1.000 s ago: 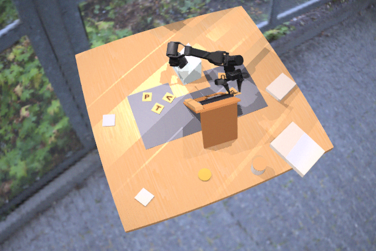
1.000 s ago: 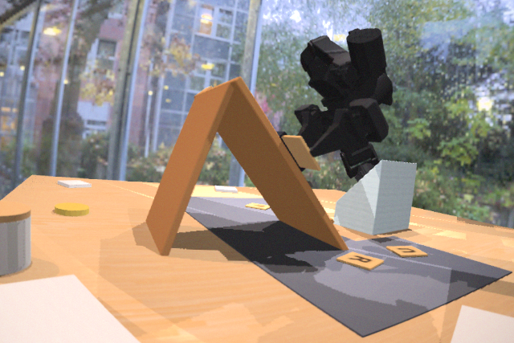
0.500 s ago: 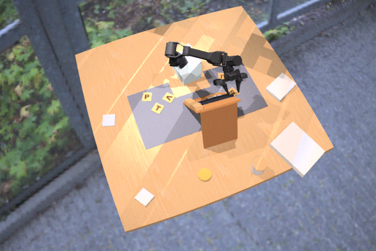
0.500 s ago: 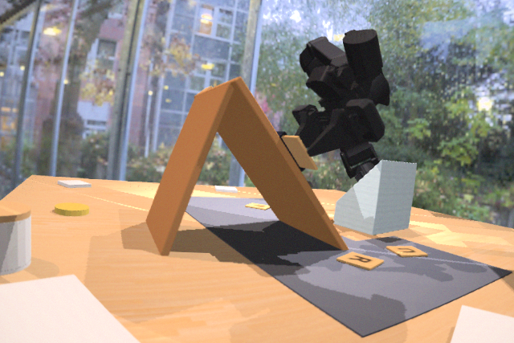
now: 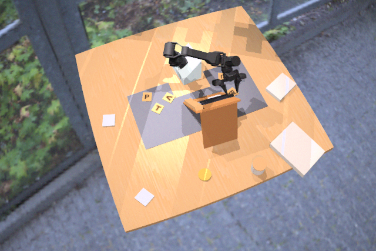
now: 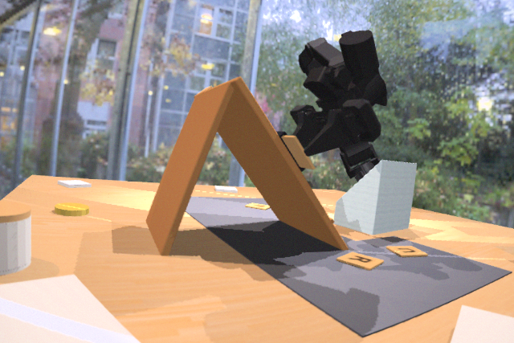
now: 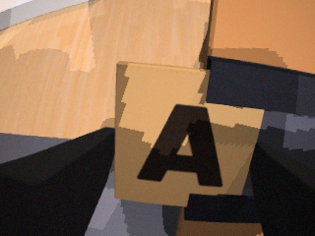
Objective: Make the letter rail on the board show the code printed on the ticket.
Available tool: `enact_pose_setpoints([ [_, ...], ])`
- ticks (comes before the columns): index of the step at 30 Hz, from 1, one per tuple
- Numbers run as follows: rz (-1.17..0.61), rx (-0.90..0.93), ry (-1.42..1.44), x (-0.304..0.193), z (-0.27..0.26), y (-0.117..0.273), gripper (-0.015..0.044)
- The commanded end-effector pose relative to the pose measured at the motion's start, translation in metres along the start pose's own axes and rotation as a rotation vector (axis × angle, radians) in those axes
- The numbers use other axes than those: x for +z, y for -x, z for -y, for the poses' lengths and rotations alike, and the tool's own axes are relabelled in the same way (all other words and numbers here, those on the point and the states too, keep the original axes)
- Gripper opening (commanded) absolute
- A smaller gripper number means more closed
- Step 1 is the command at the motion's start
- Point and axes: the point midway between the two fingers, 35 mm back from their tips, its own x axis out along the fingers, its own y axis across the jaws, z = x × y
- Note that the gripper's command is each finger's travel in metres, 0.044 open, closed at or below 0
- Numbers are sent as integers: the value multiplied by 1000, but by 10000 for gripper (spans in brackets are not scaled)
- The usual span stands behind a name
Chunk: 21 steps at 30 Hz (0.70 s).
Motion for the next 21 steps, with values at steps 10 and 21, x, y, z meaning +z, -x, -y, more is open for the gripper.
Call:
enact_pose_setpoints([
  [10,2,5,-4,2,7,1,0],
  [21,2,5,-3,2,12,1,0],
])
